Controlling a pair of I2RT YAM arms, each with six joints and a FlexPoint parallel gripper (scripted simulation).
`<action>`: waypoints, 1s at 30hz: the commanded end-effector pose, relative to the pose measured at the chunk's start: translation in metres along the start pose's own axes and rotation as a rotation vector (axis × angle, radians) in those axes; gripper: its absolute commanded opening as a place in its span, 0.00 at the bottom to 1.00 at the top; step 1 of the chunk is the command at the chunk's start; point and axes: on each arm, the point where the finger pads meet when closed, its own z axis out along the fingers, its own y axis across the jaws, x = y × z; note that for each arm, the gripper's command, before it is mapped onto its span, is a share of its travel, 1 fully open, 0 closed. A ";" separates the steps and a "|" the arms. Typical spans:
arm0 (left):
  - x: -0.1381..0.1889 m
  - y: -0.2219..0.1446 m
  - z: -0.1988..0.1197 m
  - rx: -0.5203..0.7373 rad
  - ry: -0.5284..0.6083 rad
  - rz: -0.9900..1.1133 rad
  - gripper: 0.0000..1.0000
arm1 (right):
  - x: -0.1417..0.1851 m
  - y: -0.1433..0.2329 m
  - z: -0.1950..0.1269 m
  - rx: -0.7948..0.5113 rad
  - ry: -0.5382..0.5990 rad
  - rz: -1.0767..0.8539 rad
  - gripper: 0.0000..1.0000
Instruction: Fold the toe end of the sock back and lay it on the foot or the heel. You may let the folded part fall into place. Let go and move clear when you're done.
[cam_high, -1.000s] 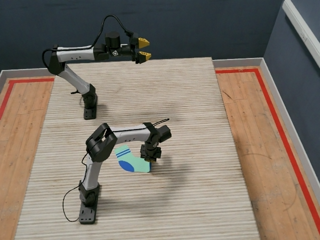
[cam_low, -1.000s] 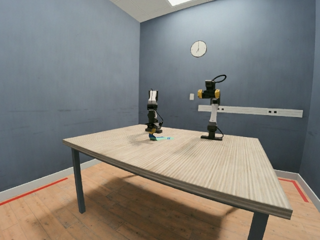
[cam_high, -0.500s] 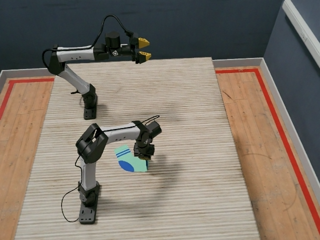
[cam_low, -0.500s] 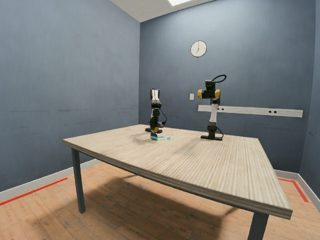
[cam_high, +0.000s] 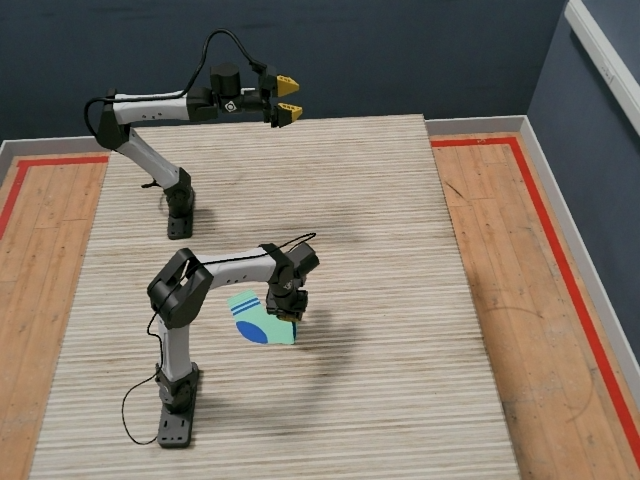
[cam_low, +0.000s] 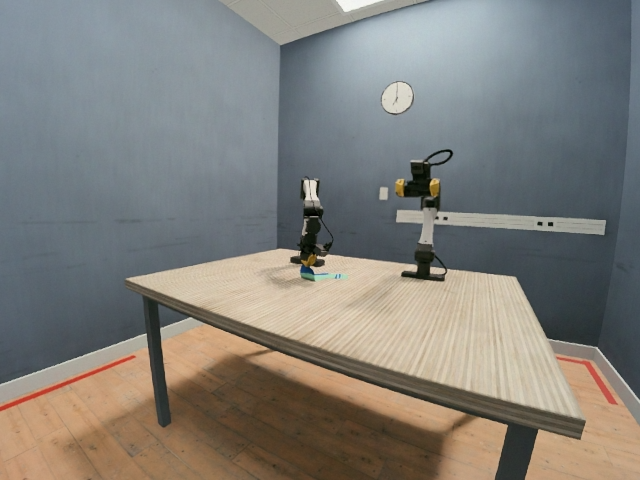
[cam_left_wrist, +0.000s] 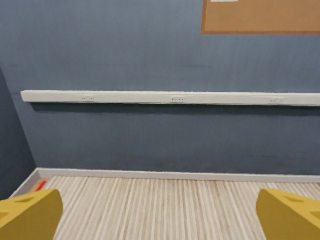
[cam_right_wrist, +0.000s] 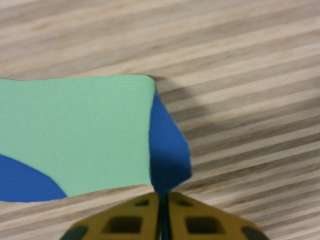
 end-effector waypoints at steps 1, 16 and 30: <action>-0.009 0.000 -0.003 0.001 -0.025 -0.001 1.00 | -0.010 0.004 -0.008 0.101 -0.030 0.019 0.05; -0.009 0.000 -0.003 0.001 -0.025 -0.001 1.00 | -0.008 0.007 -0.006 0.101 -0.023 0.010 0.05; -0.009 0.000 -0.003 0.001 -0.025 -0.001 1.00 | -0.009 0.032 0.008 0.197 0.006 -0.011 0.05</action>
